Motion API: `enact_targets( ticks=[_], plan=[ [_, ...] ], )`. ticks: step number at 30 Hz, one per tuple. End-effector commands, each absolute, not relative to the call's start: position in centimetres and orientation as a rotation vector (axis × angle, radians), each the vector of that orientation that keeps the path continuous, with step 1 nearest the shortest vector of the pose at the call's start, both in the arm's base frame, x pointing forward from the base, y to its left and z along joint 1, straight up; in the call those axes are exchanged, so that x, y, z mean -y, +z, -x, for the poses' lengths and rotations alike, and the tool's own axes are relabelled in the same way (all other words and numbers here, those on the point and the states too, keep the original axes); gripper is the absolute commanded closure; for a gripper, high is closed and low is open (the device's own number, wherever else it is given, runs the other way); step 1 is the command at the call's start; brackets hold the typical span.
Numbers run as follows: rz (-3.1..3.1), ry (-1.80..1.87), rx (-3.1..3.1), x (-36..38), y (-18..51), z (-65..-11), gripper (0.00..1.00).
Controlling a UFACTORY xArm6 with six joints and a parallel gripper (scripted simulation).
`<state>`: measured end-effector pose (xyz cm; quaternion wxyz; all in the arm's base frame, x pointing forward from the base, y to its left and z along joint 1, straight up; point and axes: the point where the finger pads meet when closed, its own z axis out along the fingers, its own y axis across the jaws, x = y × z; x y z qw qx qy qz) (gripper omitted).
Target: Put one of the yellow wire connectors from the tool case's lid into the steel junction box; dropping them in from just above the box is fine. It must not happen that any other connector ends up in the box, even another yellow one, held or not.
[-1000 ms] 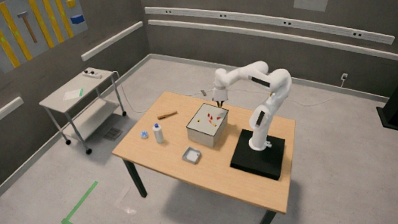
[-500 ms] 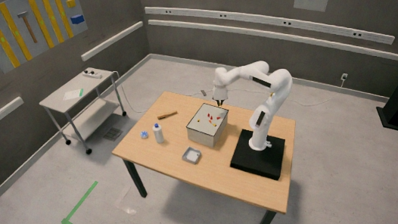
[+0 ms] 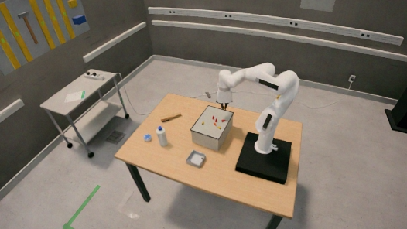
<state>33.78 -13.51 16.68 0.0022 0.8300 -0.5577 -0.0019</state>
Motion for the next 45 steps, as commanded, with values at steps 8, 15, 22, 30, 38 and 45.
enact_targets(
  ticks=[8, 15, 22, 30, 38, 45],
  plan=[
    [-2.605, 0.001, 1.750, 8.9, 16.8, -34.7, 0.97],
    [-2.605, 0.001, 1.750, 5.7, 16.8, -35.3, 0.97],
    [-2.605, 0.001, 1.750, 0.3, 16.8, -36.3, 0.97],
    [-2.605, 0.001, 1.750, -4.9, 16.8, -37.2, 0.97],
    [-2.605, 0.001, 1.750, -12.3, 16.7, -38.6, 0.97],
    [-2.605, 0.001, 1.750, -17.7, 16.7, -39.5, 0.97]
  ],
)
